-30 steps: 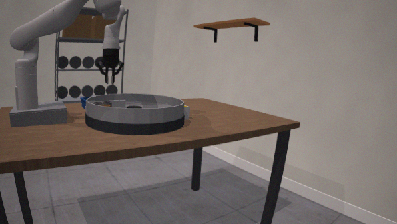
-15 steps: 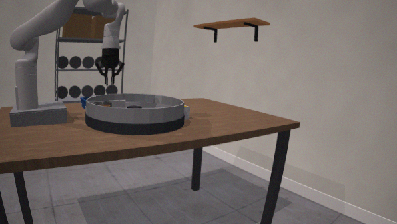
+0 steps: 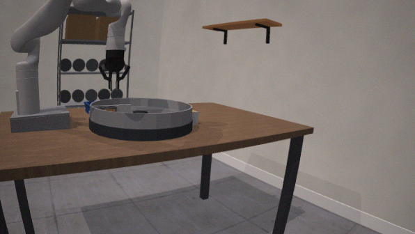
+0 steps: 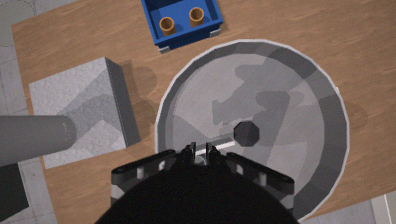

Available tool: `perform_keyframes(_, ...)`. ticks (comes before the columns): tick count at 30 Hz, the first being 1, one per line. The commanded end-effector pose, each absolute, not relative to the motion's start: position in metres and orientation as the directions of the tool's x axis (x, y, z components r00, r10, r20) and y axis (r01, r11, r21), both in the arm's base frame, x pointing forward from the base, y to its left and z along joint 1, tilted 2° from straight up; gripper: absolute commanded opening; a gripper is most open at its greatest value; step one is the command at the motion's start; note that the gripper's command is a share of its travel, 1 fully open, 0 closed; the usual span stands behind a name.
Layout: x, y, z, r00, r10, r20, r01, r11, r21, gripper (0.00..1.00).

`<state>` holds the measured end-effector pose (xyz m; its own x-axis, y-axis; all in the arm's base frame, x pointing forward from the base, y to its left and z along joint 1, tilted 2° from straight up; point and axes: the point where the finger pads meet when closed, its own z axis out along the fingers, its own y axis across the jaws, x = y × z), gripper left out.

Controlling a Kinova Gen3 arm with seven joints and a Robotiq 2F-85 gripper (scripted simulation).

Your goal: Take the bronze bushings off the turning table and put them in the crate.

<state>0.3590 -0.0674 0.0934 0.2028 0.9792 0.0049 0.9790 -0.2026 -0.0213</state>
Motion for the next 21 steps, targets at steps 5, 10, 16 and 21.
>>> perform_keyframes(5,0.357,-0.077,0.094,0.21,0.978,0.004,0.978,-0.21,-0.017,0.18)
perform_keyframes(10,0.352,-0.097,0.093,0.218,0.976,0.005,0.976,-0.218,-0.02,0.18)
perform_keyframes(16,0.344,-0.13,0.092,0.217,0.976,0.004,0.976,-0.217,-0.021,0.18)
perform_keyframes(21,0.344,-0.13,0.092,0.217,0.976,0.004,0.976,-0.217,-0.021,0.18)
